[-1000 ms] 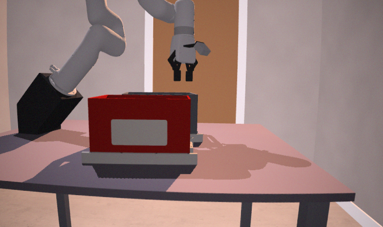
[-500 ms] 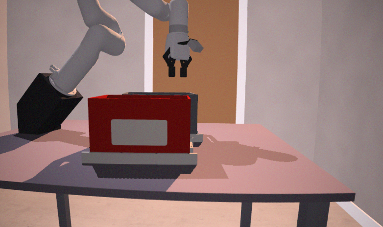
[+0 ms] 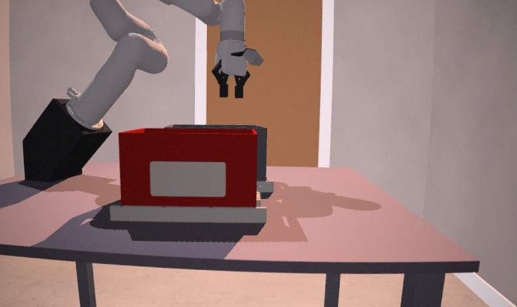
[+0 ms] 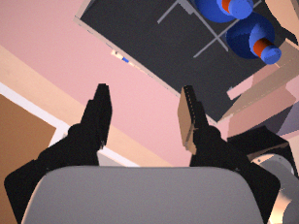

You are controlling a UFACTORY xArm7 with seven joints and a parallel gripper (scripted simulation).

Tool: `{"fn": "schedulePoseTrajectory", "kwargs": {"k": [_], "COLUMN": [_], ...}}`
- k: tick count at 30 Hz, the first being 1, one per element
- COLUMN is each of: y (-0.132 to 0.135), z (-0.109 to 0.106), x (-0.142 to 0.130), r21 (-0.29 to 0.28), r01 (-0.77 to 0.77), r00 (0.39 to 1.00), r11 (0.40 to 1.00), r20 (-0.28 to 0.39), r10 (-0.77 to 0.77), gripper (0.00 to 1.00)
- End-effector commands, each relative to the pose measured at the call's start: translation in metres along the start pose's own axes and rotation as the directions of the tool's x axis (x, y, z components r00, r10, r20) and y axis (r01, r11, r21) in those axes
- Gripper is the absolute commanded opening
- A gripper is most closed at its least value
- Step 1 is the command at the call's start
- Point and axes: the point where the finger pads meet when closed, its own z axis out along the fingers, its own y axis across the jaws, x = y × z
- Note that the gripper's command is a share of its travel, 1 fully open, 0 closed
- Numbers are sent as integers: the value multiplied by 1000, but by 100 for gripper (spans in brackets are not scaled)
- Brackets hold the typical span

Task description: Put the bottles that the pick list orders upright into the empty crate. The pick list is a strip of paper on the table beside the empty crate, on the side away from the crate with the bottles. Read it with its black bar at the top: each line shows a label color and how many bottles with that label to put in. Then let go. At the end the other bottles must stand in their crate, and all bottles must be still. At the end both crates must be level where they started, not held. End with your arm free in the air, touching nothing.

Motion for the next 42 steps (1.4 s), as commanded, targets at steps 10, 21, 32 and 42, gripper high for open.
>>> {"fn": "schedulePoseTrajectory", "kwargs": {"k": [10,21,32,42], "y": [-22,-37,-55,-68], "z": [-22,-35,-52,-64], "x": [-58,-98,-147,-183], "r21": [3,3,3,3], "r01": [-1,-1,-1,-1], "r00": [1000,1000,1000,1000], "r11": [1000,1000,1000,1000], "r20": [-2,-2,-1,-1], "r10": [1,1,1,1], "gripper": [65,65,65,65]}}
